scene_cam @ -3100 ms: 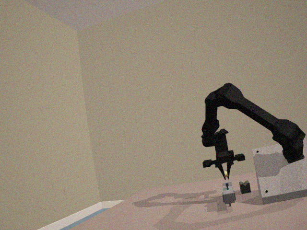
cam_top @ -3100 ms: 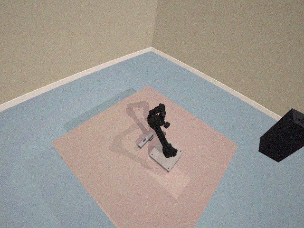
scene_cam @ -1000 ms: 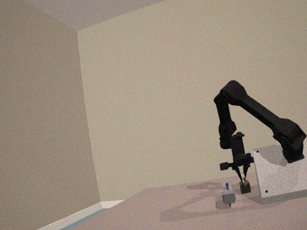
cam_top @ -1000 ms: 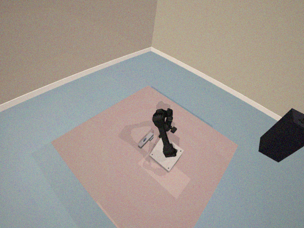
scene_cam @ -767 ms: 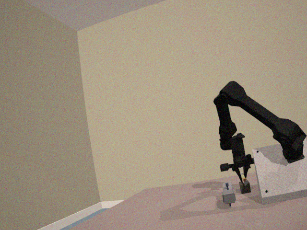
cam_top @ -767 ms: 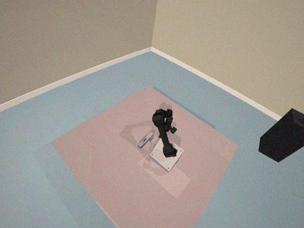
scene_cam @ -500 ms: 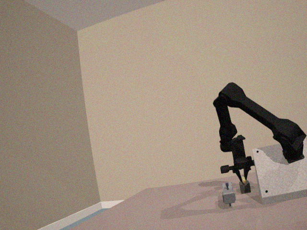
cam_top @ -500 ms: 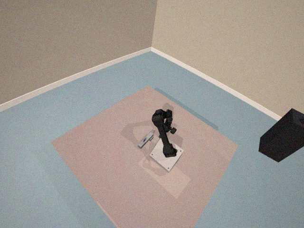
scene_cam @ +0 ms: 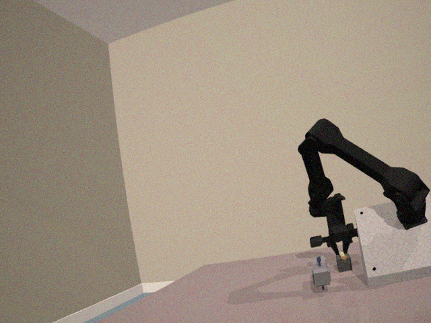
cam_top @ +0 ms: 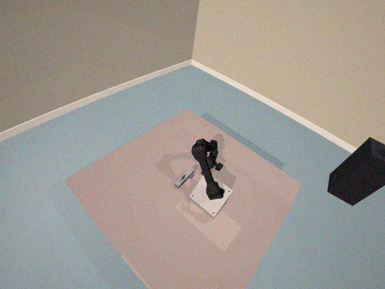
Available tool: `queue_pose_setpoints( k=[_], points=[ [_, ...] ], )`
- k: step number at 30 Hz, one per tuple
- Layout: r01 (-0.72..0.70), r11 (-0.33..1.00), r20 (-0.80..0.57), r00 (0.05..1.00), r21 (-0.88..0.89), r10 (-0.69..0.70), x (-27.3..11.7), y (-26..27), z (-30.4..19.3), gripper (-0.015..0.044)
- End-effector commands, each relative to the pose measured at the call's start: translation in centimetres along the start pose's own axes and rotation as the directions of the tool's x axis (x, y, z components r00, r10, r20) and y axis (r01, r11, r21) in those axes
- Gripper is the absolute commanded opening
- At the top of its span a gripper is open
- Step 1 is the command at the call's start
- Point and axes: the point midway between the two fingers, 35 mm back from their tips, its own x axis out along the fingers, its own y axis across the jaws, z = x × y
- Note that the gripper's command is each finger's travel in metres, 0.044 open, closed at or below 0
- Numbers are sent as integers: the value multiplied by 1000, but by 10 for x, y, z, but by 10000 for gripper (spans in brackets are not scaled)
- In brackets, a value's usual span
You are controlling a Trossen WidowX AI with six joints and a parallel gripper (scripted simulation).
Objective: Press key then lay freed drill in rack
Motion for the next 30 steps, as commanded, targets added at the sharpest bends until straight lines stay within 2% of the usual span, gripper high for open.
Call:
queue_pose_setpoints(
  k=[1,14,30],
  points=[
    [1,1000,0,1000,-1,-1,-1,0,0,105],
    [1,1000,0,1000,-1,-1,-1,0,0,440],
    [1,1000,-1,1000,5,-1,-62,1,0,440]
  ],
)
